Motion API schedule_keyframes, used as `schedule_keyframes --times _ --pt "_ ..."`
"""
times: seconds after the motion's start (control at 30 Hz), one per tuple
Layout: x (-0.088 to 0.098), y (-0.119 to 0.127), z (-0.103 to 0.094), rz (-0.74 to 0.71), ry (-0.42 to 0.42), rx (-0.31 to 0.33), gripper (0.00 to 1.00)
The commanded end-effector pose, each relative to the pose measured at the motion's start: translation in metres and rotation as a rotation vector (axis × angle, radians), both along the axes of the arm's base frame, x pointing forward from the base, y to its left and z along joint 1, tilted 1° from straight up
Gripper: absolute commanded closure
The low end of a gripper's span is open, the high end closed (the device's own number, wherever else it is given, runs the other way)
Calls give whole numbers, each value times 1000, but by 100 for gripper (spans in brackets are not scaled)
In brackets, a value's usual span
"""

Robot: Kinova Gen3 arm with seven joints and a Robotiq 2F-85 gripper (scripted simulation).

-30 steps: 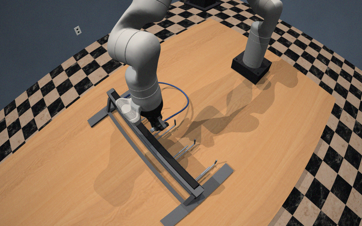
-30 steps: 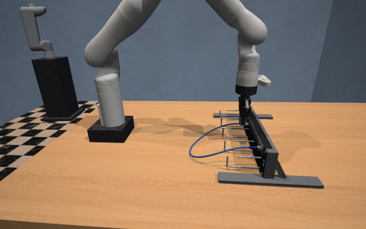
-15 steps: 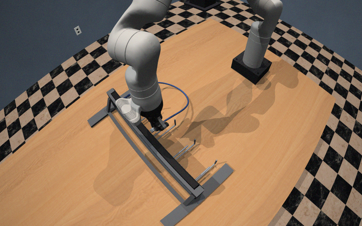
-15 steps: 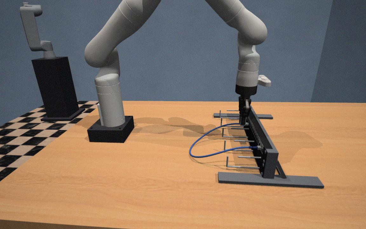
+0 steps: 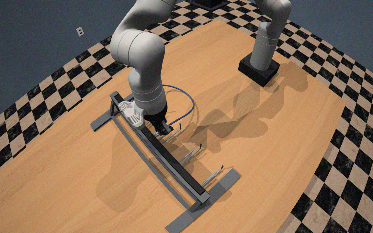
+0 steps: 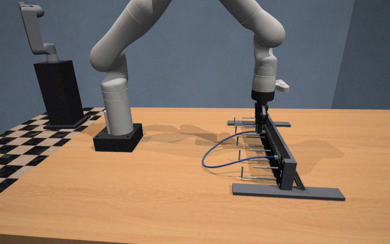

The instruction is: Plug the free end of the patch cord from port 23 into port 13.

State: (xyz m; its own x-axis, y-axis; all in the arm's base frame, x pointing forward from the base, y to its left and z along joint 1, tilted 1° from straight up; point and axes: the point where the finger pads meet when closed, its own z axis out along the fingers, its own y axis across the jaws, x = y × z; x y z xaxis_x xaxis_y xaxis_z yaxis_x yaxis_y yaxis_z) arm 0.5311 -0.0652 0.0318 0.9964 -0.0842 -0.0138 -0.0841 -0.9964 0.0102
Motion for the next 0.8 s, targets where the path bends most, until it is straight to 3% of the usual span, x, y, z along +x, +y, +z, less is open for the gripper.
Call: schedule_keyframes --times 0.0,0.77 --pt "1 1 1 -4 -1 1 100" --pt "3 1 0 -2 -1 -1 100"
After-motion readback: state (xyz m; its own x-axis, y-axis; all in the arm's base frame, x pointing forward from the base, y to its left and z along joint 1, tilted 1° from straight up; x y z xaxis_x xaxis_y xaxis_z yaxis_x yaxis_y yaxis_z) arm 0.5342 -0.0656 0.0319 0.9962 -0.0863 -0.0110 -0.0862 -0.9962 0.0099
